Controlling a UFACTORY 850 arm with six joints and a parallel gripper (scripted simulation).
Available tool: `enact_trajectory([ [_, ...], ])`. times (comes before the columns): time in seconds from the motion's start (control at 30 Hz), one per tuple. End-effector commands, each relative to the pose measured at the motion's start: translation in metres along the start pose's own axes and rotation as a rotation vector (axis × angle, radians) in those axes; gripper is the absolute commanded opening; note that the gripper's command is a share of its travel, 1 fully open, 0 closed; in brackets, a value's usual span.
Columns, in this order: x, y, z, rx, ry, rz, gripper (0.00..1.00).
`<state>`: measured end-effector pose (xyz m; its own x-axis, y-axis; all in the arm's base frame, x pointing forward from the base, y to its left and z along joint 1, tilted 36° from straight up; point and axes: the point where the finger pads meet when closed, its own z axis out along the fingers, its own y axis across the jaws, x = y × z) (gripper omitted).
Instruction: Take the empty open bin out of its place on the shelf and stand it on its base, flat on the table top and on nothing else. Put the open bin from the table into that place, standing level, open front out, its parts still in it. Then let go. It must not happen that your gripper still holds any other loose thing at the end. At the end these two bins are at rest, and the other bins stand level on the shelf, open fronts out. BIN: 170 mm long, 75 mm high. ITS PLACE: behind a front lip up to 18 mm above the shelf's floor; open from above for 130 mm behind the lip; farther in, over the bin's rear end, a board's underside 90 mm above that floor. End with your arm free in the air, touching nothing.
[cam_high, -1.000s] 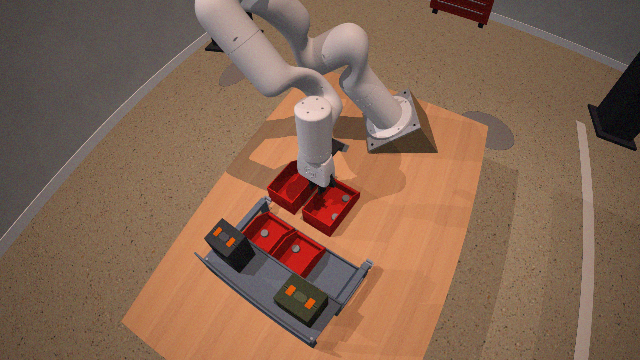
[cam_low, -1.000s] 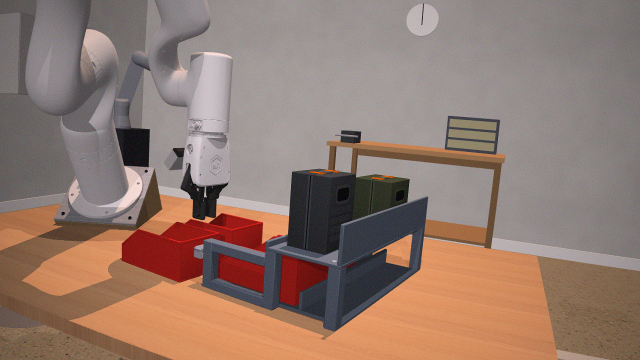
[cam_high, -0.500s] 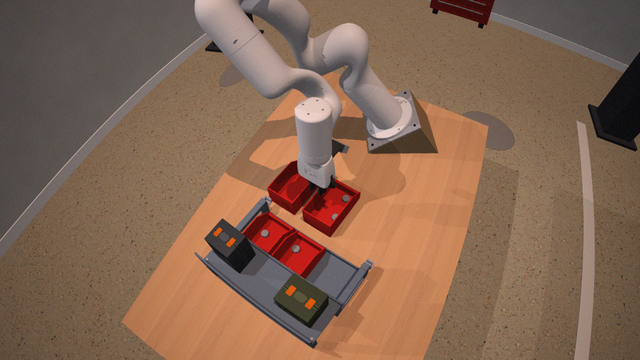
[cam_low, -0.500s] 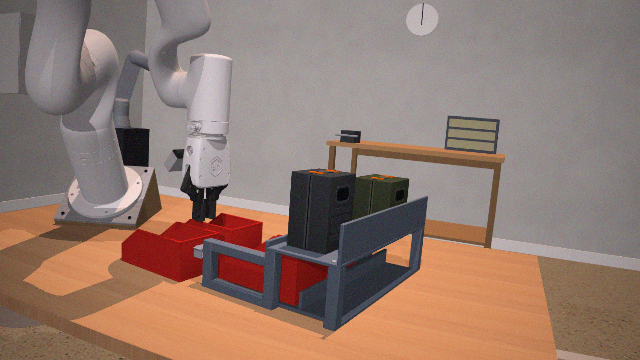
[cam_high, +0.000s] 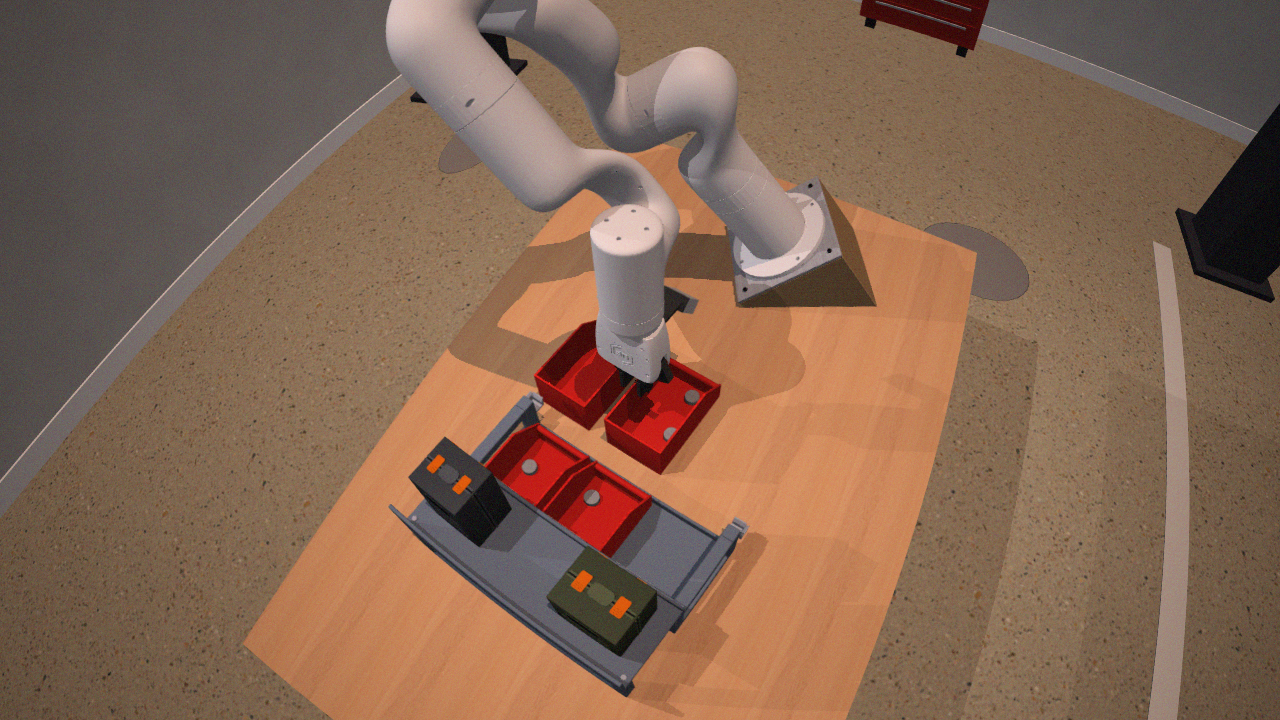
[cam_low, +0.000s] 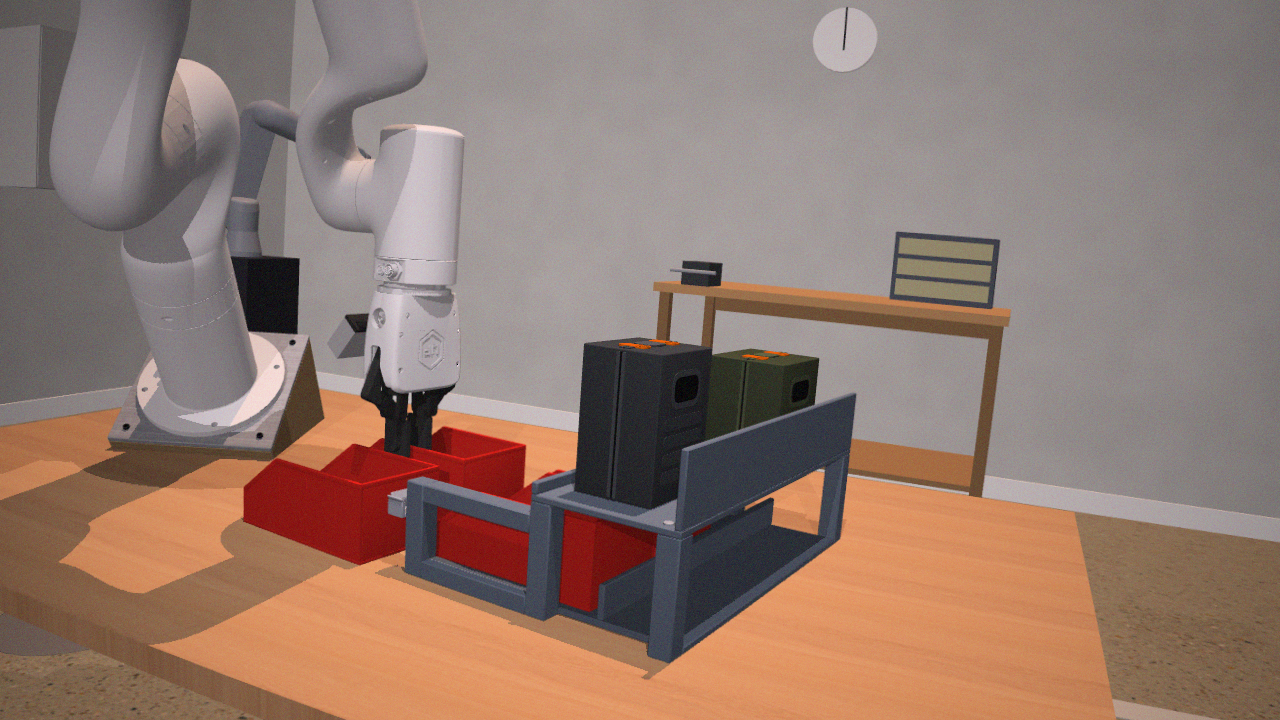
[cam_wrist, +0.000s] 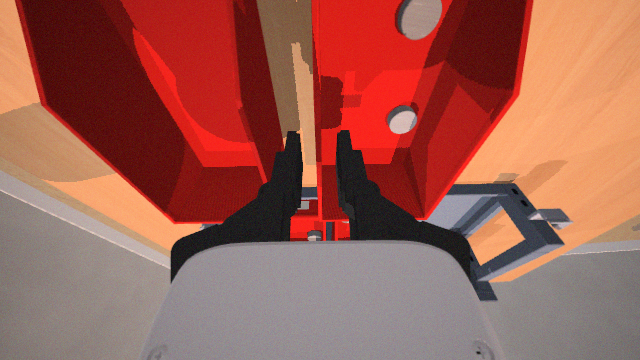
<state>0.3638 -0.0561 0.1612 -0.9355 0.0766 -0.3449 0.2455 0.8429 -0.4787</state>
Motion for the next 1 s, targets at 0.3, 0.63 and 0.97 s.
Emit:
enact_trajectory([
  [0.3, -0.001, 0.0, 0.018, 0.0, -0.002, 0.0, 0.26],
  [0.63, -0.001, 0.0, 0.023, 0.0, -0.002, 0.0, 0.26],
  [0.97, -0.001, 0.0, 0.023, 0.0, -0.002, 0.0, 0.26],
])
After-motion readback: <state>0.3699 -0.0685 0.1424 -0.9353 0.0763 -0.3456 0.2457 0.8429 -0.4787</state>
